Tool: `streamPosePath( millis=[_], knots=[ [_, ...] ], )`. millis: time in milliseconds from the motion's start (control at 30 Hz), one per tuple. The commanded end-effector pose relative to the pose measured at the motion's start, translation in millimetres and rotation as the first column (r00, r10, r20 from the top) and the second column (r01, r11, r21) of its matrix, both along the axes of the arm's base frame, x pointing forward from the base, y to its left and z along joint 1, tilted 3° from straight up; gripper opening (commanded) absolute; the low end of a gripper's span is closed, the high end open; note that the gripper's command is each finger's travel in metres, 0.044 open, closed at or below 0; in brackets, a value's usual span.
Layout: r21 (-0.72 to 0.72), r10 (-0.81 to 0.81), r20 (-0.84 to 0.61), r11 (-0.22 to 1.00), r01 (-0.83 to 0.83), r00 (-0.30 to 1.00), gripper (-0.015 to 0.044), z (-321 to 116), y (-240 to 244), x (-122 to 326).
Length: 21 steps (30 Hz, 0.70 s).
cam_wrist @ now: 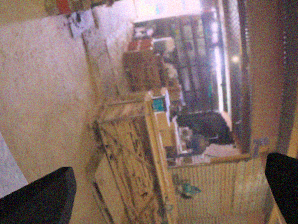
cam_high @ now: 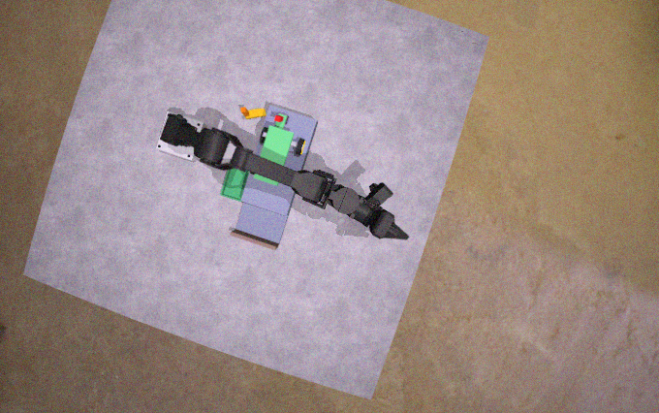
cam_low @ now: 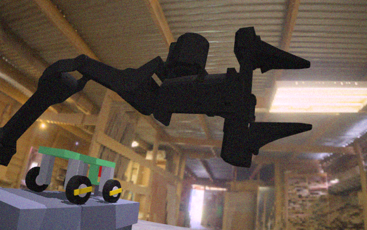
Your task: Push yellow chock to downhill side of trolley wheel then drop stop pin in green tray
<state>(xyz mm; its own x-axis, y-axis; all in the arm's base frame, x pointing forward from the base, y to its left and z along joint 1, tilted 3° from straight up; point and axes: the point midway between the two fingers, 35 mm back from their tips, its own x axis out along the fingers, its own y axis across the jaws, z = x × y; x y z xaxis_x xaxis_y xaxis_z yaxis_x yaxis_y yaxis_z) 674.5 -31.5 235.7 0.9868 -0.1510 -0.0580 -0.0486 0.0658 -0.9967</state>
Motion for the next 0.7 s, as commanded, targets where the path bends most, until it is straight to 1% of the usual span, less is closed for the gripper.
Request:
streamPosePath(
  millis=[0,100,233,433,667],
  knots=[
    [0.001,0.003,-0.005,1.0,-0.003,1.0,0.0374,0,2,-1],
    [0.011,0.044,-0.076,0.999,-0.044,0.996,0.0295,-3,28,-12],
    [0.03,0.114,-0.197,0.993,-0.11,0.974,0.019,-10,71,-38],
    [0.057,0.208,-0.374,0.978,-0.201,0.904,0.019,-22,127,-90],
    [0.09,0.291,-0.564,0.952,-0.292,0.773,0.019,-40,178,-168]
  ],
)
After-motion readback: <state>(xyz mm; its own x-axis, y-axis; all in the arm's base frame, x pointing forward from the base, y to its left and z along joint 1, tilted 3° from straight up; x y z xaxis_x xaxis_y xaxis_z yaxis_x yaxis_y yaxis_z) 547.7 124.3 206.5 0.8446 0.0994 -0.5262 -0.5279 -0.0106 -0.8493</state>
